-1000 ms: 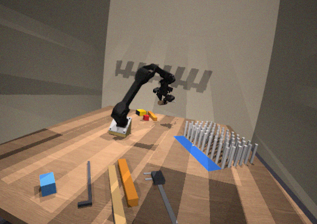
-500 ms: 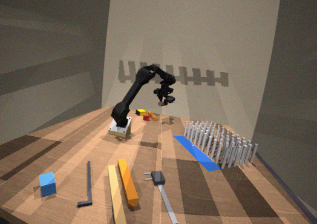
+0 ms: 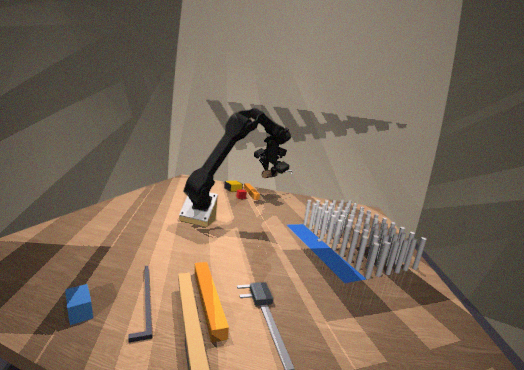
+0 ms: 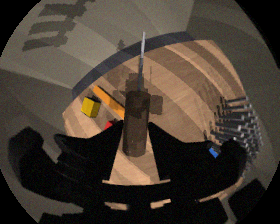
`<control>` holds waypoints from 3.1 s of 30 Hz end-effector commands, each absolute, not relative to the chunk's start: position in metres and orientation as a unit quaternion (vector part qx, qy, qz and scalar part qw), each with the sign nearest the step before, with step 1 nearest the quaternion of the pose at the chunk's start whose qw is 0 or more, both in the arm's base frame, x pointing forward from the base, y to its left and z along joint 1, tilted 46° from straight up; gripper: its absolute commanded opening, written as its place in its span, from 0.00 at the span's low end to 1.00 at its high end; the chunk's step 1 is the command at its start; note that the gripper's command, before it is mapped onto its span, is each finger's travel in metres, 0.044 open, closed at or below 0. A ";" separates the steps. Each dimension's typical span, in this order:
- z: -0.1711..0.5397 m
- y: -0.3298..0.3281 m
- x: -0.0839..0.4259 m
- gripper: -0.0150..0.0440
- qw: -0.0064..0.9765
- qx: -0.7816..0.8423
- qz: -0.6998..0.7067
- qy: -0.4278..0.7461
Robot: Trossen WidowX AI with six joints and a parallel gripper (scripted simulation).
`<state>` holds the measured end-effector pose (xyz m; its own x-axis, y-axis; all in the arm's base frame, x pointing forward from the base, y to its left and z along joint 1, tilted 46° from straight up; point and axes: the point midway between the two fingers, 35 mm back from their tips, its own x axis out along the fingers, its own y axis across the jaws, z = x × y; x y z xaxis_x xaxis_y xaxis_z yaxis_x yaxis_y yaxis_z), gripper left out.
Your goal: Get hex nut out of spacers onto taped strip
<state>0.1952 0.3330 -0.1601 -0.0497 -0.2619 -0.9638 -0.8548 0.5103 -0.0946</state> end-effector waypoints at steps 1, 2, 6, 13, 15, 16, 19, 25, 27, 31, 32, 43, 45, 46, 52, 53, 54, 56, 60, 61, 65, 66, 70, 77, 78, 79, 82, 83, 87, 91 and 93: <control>-0.163 0.331 0.196 0.25 0.551 -0.417 0.271 0.671; -0.164 0.331 0.196 0.25 0.551 -0.417 0.271 0.671; -0.167 0.328 0.197 0.25 0.551 -0.417 0.271 0.671; -0.173 0.324 0.197 0.25 0.551 -0.417 0.271 0.670; -0.175 0.323 0.198 0.25 0.551 -0.417 0.270 0.670; -0.175 0.322 0.198 0.25 0.551 -0.417 0.270 0.670; -0.178 0.320 0.198 0.25 0.551 -0.417 0.270 0.670; -0.182 0.316 0.198 0.25 0.551 -0.417 0.270 0.670; -0.184 0.315 0.199 0.25 0.551 -0.417 0.270 0.670; -0.187 0.312 0.199 0.25 0.551 -0.417 0.270 0.670; -0.188 0.312 0.199 0.25 0.551 -0.417 0.270 0.670; -0.196 0.304 0.199 0.25 0.551 -0.417 0.270 0.670; -0.197 0.303 0.199 0.25 0.551 -0.417 0.270 0.670; -0.198 0.302 0.199 0.25 0.551 -0.417 0.270 0.670; -0.202 0.298 0.200 0.25 0.551 -0.417 0.270 0.670; -0.203 0.297 0.200 0.25 0.551 -0.417 0.270 0.670; -0.204 0.297 0.200 0.25 0.551 -0.417 0.270 0.670; -0.205 0.295 0.200 0.25 0.551 -0.417 0.270 0.670; -0.208 0.292 0.200 0.25 0.551 -0.417 0.270 0.670; -0.209 0.292 0.200 0.25 0.551 -0.417 0.270 0.670; -0.211 0.289 0.200 0.25 0.551 -0.417 0.270 0.670; -0.212 0.288 0.200 0.25 0.551 -0.417 0.270 0.670; -0.215 0.285 0.199 0.25 0.551 -0.417 0.270 0.670; -0.219 0.280 0.199 0.25 0.551 -0.418 0.270 0.670; -0.220 0.280 0.199 0.25 0.551 -0.418 0.270 0.670; -0.221 0.279 0.199 0.25 0.551 -0.418 0.270 0.670; -0.223 0.277 0.199 0.25 0.551 -0.418 0.270 0.670; -0.223 0.276 0.199 0.25 0.551 -0.418 0.269 0.670; -0.226 0.273 0.199 0.25 0.551 -0.418 0.269 0.670; -0.228 0.270 0.198 0.25 0.551 -0.418 0.269 0.670; -0.229 0.269 0.198 0.25 0.551 -0.418 0.269 0.670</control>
